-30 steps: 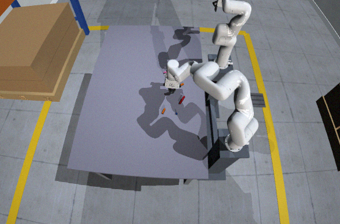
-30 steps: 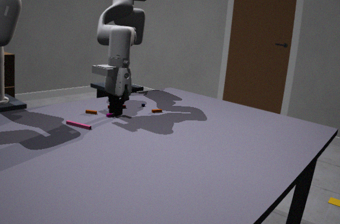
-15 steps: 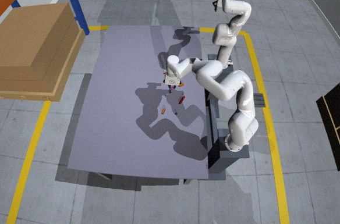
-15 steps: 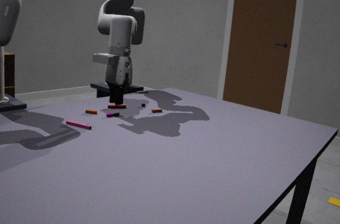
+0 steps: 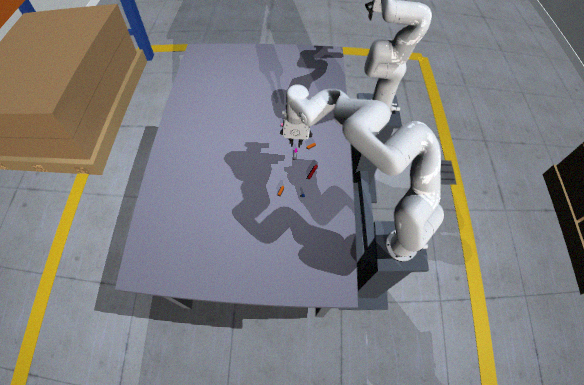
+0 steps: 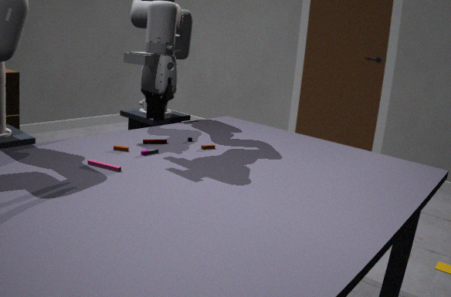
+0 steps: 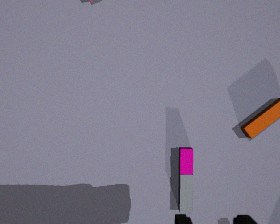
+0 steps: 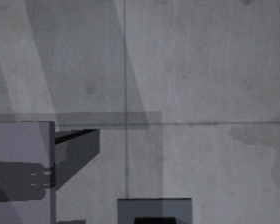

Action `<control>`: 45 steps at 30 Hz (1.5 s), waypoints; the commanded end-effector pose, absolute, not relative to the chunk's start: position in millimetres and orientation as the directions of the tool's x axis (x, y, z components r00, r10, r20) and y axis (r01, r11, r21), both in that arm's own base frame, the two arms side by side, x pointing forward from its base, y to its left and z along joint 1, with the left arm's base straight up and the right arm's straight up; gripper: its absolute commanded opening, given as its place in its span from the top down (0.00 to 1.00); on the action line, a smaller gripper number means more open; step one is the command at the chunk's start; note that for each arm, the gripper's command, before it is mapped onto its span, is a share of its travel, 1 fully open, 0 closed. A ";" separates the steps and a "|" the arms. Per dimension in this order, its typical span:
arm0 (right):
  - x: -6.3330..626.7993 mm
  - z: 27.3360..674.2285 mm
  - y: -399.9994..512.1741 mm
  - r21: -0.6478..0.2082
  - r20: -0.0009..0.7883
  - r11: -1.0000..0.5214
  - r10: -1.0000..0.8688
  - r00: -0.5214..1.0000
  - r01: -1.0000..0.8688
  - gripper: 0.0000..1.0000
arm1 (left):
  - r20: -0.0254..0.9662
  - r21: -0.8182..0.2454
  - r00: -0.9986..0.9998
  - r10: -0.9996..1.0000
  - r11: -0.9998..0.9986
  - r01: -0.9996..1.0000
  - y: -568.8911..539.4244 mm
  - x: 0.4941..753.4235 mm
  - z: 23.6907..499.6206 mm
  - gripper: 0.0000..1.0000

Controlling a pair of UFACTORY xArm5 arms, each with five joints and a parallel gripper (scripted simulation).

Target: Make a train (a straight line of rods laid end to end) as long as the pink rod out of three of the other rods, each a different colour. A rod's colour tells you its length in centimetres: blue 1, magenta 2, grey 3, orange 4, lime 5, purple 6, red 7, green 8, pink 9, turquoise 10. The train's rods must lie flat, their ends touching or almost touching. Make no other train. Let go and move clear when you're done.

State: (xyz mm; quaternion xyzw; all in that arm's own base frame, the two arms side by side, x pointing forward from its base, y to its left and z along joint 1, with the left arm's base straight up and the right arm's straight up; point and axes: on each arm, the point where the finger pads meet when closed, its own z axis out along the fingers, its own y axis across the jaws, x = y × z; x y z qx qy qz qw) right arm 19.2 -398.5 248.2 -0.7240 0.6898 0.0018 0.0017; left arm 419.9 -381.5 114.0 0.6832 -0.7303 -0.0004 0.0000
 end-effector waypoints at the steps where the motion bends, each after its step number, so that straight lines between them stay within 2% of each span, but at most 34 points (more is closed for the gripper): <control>1: 19.3 250.0 -399.5 0.000 0.000 -0.048 -0.999 0.048 -0.999 0.00 | 0.004 -0.004 -0.067 -0.998 0.067 -0.998 -382.7 421.3 118.6 0.00; 22: 19.3 250.0 -399.5 0.000 0.000 -0.048 -0.999 0.048 -0.999 0.00 | 0.003 -0.005 -0.074 -0.997 0.074 -0.997 -379.0 423.2 117.9 0.00; 45: 19.3 250.0 -399.5 0.000 0.000 -0.048 -0.999 0.048 -0.999 0.00 | 0.000 -0.005 -0.361 -0.933 0.361 -0.932 -216.3 472.2 90.6 0.00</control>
